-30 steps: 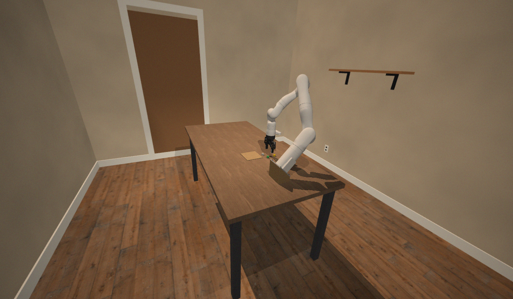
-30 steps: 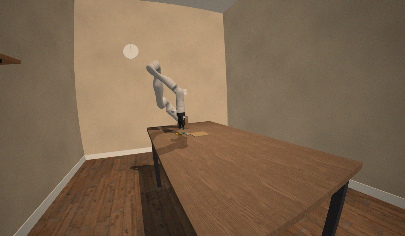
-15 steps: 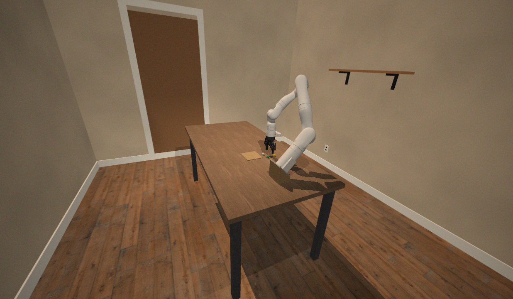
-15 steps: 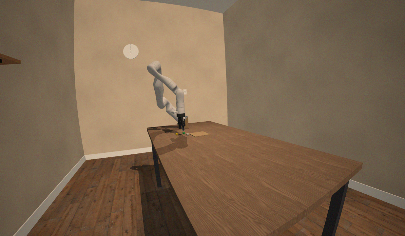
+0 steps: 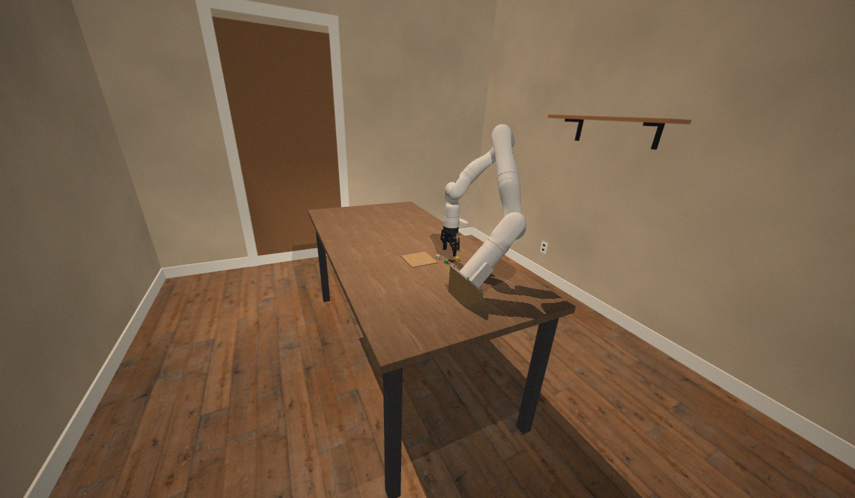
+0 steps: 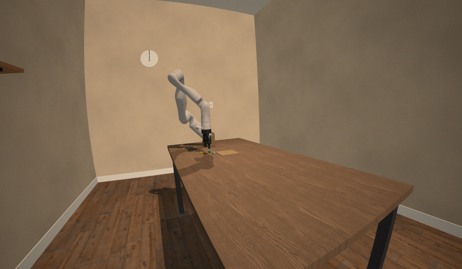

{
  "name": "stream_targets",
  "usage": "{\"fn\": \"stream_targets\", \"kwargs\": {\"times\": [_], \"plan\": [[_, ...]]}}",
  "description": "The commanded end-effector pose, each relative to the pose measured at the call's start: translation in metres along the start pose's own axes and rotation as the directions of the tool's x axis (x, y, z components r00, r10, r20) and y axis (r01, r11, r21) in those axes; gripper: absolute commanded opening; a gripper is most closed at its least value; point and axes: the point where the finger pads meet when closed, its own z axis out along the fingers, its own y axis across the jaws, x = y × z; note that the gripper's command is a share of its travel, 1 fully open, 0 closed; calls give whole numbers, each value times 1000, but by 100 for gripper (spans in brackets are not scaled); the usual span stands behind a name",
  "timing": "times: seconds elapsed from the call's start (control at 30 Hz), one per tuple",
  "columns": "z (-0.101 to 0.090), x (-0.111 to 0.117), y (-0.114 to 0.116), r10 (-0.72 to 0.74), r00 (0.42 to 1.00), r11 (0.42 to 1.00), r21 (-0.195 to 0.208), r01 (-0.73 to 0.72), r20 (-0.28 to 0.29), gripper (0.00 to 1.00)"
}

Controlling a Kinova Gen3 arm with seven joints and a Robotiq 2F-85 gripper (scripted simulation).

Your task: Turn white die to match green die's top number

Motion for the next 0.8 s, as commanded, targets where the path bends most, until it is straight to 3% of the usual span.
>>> {"fn": "stream_targets", "kwargs": {"times": [0.0, 0.77], "plan": [[2, 1, 1, 6, 1000, 1000, -1, -6, -1, 100], [2, -9, 2, 6, 1000, 1000, -1, -6, -1, 100]]}}
